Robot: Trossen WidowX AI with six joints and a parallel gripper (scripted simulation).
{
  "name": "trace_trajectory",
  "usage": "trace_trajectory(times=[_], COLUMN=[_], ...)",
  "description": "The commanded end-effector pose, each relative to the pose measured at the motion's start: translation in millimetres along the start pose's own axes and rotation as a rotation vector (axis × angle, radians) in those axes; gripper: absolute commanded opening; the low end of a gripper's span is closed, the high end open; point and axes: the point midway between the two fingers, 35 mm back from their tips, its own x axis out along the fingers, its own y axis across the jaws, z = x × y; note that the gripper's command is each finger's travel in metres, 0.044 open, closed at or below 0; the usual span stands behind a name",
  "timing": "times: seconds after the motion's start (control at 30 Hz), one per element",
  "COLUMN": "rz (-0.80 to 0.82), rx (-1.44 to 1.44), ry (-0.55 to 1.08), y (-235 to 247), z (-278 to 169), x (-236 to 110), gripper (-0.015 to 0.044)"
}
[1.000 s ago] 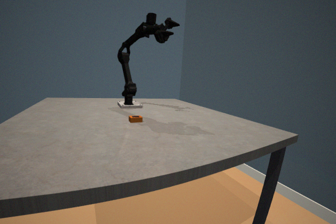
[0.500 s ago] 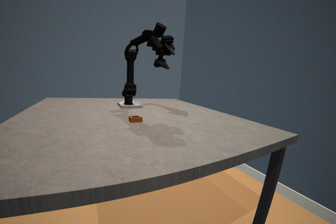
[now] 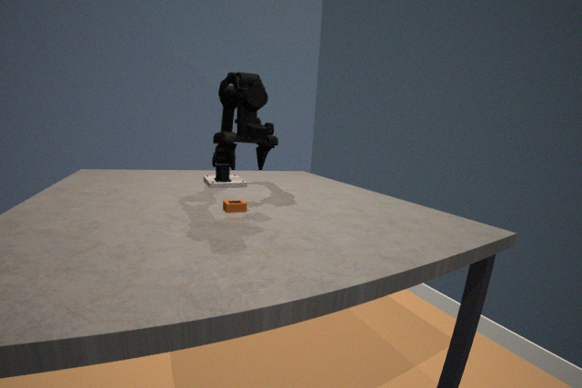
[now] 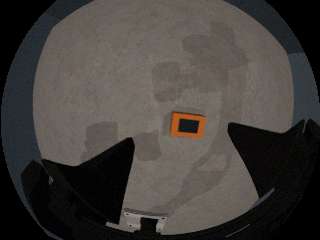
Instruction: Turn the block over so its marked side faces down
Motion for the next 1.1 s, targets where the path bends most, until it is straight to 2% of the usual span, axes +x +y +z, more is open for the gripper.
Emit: trace_trajectory(times=[0.0,0.2,0.33,1.07], rz=[0.002,0.001,0.001,0.001], rx=[0.260,0.260,0.260,0.260], ry=[0.155,0.154,0.154,0.154], y=[-17.5,-21.3,-21.5,-21.9], z=[-25.8,-22.8,-26.8,-30.7], x=[27.0,29.4,60.3,92.3], gripper=[0.0440,0.0440,0.0440,0.0440])
